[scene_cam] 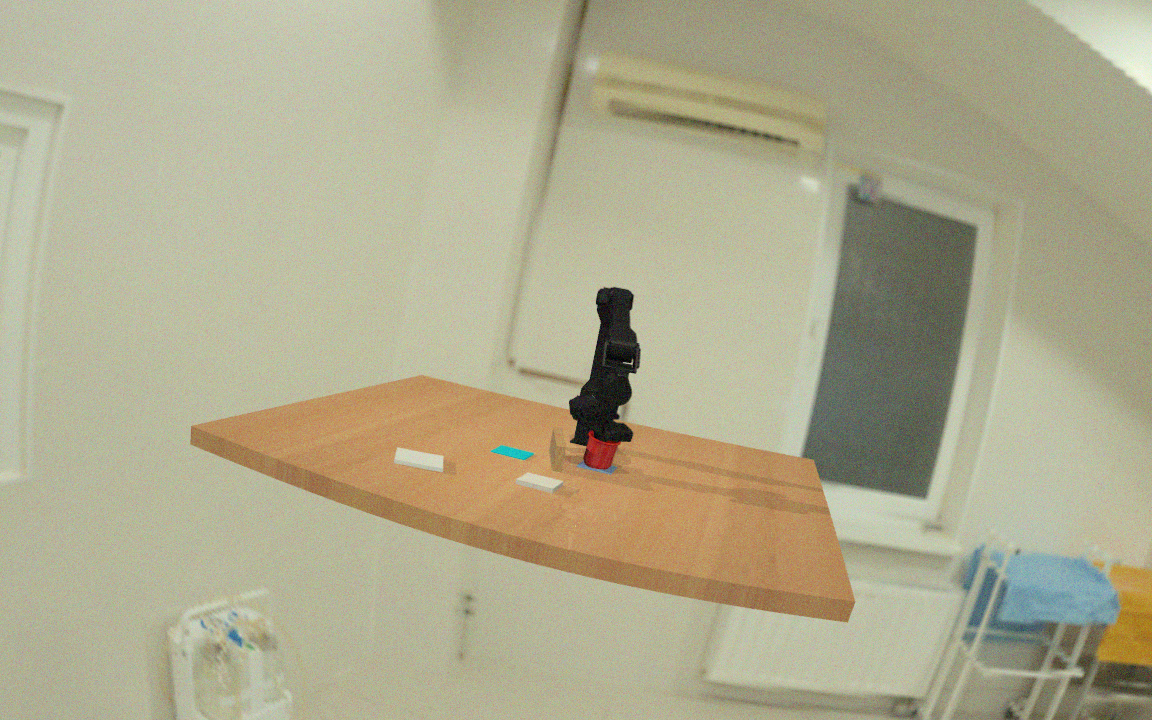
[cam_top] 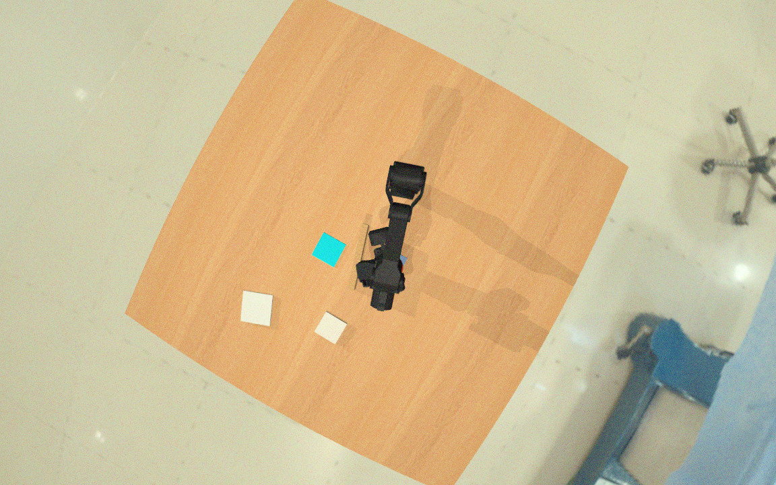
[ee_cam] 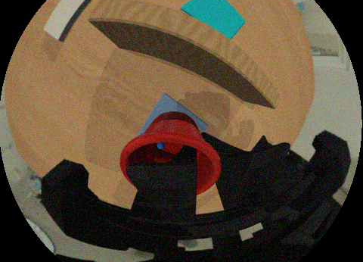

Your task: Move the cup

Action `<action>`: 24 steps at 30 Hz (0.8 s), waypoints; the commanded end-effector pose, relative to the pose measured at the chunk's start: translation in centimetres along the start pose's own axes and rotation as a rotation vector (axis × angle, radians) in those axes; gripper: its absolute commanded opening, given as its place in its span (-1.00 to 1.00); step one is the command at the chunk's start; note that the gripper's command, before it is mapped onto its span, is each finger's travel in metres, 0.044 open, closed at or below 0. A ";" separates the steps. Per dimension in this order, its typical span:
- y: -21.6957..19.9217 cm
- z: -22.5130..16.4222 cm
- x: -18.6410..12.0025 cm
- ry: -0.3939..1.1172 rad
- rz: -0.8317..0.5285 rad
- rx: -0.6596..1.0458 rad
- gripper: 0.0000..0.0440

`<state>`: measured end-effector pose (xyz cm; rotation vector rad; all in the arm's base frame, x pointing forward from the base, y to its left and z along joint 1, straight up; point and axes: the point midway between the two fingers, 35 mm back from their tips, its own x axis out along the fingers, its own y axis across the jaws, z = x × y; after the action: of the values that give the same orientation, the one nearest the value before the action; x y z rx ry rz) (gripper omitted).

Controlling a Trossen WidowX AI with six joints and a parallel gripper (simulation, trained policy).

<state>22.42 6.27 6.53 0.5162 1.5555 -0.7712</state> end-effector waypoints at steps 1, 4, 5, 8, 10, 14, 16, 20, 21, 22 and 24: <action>-0.4 0.7 0.0 -0.021 -0.011 0.023 -1.00; -0.3 0.8 -0.4 -0.023 0.000 0.034 -1.00; -0.3 0.8 -0.6 -0.023 0.004 0.038 -1.00; -0.2 0.9 -1.0 -0.024 0.016 0.054 -1.00; -0.2 0.9 -1.4 -0.023 0.024 0.067 -1.00; -0.4 1.1 -2.4 -0.019 0.039 0.095 -0.98; -0.5 1.2 -2.9 -0.019 0.050 0.111 -0.98; -0.7 1.5 -4.2 -0.020 0.074 0.146 -0.98; -0.7 1.6 -4.6 -0.021 0.081 0.154 -0.98; -0.8 1.8 -4.9 -0.022 0.087 0.163 -0.99; -0.9 2.0 -5.5 -0.025 0.100 0.180 -1.00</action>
<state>23.67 5.04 10.95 0.6672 1.4578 -0.8364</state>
